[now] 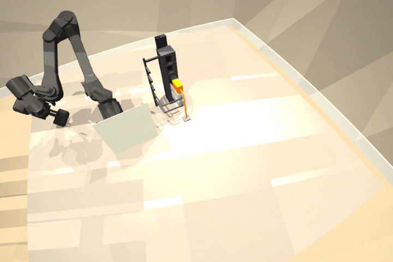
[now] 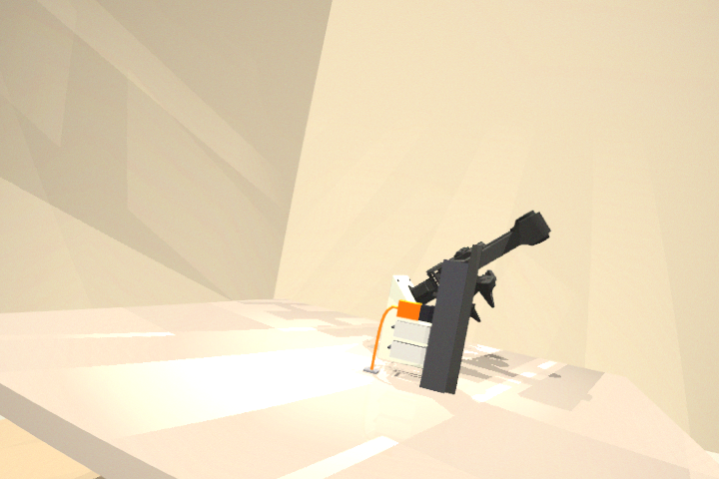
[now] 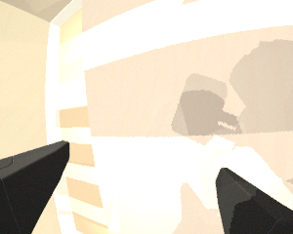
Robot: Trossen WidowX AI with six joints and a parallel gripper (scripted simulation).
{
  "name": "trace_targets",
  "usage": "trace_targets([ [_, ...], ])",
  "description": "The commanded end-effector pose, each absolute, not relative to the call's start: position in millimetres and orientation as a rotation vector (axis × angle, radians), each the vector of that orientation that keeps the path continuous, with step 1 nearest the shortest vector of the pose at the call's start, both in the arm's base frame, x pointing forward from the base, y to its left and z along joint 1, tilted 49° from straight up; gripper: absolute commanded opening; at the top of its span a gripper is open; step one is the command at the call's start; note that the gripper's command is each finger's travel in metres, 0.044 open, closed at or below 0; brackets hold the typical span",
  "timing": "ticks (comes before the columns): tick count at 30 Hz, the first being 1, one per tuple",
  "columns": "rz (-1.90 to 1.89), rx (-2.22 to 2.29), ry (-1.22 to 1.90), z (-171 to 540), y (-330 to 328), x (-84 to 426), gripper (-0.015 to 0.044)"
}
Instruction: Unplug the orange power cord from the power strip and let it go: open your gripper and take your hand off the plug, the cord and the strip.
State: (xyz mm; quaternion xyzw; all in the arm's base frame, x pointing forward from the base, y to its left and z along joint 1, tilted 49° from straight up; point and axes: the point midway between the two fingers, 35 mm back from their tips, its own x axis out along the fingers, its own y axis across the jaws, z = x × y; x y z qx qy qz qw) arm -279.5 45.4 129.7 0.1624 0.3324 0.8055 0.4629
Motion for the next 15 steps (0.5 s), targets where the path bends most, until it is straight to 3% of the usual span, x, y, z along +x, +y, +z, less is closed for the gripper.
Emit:
trace_targets([
  [1,1.991,0.390,0.817,129,43,-281,0.0374],
  [9,2.462,-0.042,0.773,101,-73,-312,0.0164],
  [15,2.801,-0.457,0.639,72,-174,-292,0.0160],
])
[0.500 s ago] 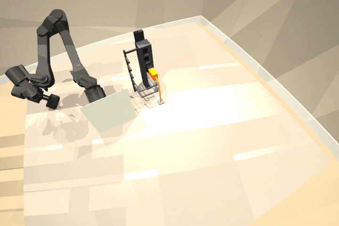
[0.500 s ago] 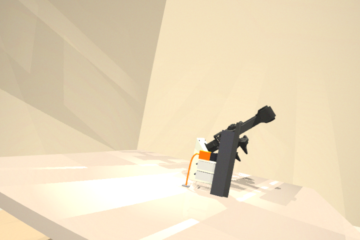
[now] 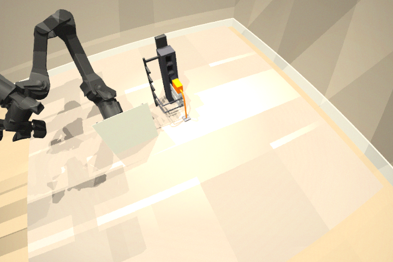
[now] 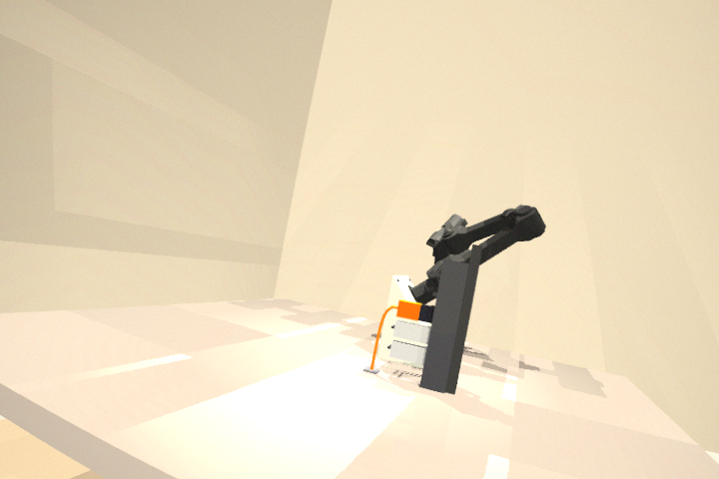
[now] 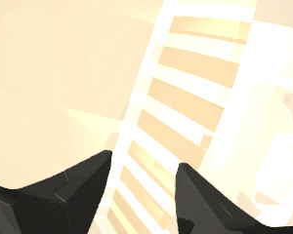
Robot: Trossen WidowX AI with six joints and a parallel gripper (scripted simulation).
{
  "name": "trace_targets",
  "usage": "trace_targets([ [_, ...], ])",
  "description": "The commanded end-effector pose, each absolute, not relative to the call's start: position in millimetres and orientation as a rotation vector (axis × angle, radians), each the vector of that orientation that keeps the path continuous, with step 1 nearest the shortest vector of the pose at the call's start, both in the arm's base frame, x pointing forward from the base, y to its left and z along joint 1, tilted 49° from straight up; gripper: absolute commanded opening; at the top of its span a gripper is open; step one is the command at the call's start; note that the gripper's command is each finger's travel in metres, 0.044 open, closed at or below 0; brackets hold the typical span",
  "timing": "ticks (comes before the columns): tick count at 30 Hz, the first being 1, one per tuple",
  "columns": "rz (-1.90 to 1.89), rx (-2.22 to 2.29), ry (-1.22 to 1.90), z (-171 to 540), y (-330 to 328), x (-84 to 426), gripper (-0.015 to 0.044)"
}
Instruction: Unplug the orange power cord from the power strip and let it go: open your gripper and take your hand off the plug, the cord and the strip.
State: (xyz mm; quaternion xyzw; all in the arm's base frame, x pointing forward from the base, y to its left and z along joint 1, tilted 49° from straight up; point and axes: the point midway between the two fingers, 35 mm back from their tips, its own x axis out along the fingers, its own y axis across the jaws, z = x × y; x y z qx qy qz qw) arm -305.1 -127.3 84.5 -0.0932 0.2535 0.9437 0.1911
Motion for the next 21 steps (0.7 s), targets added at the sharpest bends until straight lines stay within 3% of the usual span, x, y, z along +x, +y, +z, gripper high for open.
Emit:
trace_targets([
  [1,2.851,-0.530,0.607,67,-189,-285,0.0160],
  [13,3.210,-1.361,0.132,9,-313,-146,0.0160],
  [21,3.178,-1.992,-0.506,-23,-333,-15,0.0160],
])
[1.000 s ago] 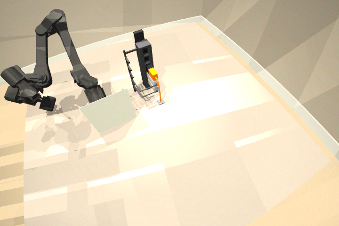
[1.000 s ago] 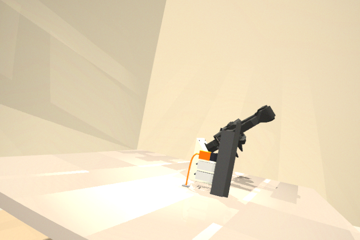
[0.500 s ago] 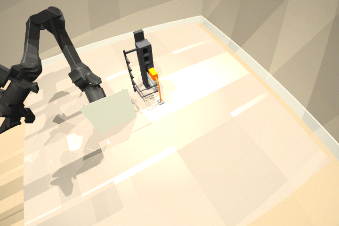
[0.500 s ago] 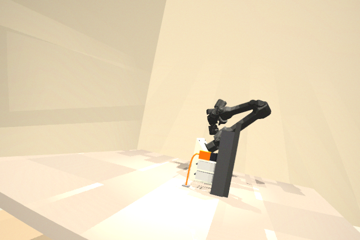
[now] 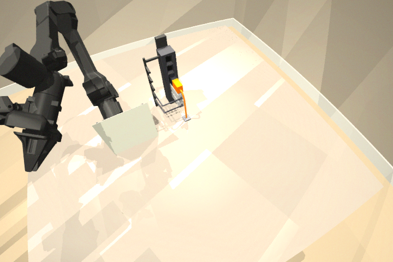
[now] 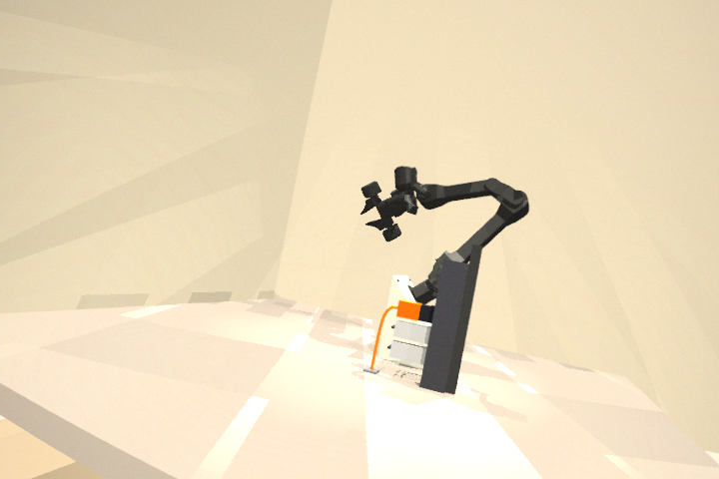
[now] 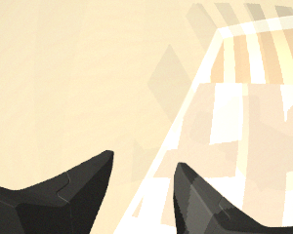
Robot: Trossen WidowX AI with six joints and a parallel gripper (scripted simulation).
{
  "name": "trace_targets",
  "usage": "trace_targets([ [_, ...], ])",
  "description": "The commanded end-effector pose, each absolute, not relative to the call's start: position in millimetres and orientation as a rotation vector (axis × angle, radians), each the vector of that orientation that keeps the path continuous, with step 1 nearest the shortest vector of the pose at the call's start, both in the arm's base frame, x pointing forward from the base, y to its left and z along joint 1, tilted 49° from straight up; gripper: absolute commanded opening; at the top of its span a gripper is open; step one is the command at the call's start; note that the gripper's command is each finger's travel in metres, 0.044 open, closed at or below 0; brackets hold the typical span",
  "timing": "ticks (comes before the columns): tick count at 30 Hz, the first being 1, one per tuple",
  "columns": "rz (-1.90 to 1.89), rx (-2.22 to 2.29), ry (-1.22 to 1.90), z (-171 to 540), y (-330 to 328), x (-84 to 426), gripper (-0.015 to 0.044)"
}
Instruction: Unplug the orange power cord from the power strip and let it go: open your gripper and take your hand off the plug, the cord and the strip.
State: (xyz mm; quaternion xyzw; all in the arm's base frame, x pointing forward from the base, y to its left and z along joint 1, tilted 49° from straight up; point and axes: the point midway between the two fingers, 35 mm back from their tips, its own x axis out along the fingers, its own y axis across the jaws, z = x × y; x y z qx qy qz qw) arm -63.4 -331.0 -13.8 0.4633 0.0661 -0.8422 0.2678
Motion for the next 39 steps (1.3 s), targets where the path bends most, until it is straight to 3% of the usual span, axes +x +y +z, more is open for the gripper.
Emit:
trace_targets([
  [1,-2.035,1.337,0.391,-26,-331,2,0.0160],
  [10,-1.477,1.480,0.908,-42,-265,149,0.0160],
  [18,-1.031,1.483,1.345,-33,-160,233,0.0160],
  [30,-0.558,1.520,1.940,17,15,276,0.0160],
  [39,-0.540,1.521,1.973,21,25,275,0.0160],
])
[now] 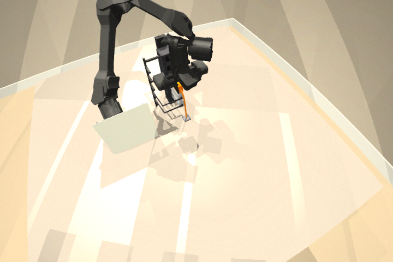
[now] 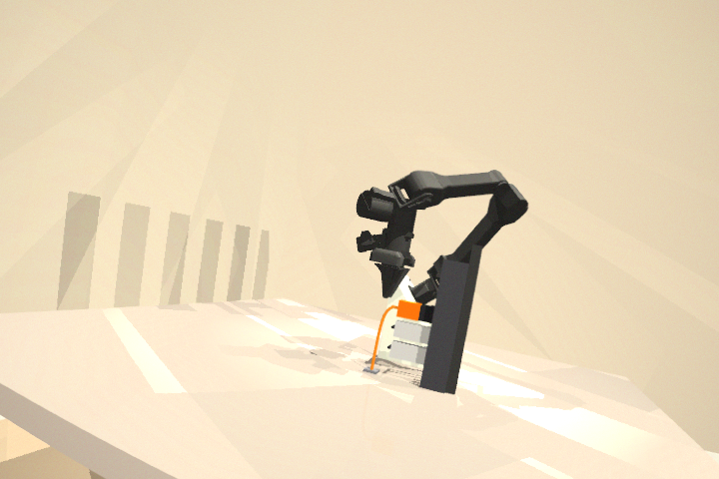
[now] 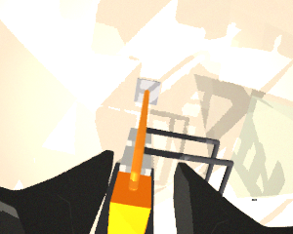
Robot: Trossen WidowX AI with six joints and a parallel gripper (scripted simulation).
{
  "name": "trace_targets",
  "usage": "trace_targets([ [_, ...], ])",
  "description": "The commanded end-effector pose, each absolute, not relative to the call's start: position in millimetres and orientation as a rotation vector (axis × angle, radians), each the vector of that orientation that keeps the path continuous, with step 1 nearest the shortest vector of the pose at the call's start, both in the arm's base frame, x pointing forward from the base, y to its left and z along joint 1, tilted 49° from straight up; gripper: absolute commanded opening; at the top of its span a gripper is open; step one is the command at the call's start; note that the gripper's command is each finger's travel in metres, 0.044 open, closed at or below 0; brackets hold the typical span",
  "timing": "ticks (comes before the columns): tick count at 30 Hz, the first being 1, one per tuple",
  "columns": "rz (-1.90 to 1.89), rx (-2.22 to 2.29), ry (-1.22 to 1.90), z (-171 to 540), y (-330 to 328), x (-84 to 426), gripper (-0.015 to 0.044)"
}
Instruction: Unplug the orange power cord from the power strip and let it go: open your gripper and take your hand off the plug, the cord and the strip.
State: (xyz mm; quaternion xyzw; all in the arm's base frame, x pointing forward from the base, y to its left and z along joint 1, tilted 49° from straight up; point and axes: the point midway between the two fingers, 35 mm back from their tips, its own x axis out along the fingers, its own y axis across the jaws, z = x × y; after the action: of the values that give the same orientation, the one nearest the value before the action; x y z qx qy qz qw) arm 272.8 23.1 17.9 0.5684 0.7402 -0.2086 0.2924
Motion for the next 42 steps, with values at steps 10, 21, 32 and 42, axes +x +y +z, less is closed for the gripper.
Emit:
trace_targets([
  [10,-0.540,1.522,1.973,32,34,273,0.0160],
  [21,-0.539,1.522,1.974,45,46,270,0.0160],
  [32,-0.539,1.522,1.975,49,52,267,0.0160],
  [42,-0.534,1.511,1.973,44,57,267,0.0134],
])
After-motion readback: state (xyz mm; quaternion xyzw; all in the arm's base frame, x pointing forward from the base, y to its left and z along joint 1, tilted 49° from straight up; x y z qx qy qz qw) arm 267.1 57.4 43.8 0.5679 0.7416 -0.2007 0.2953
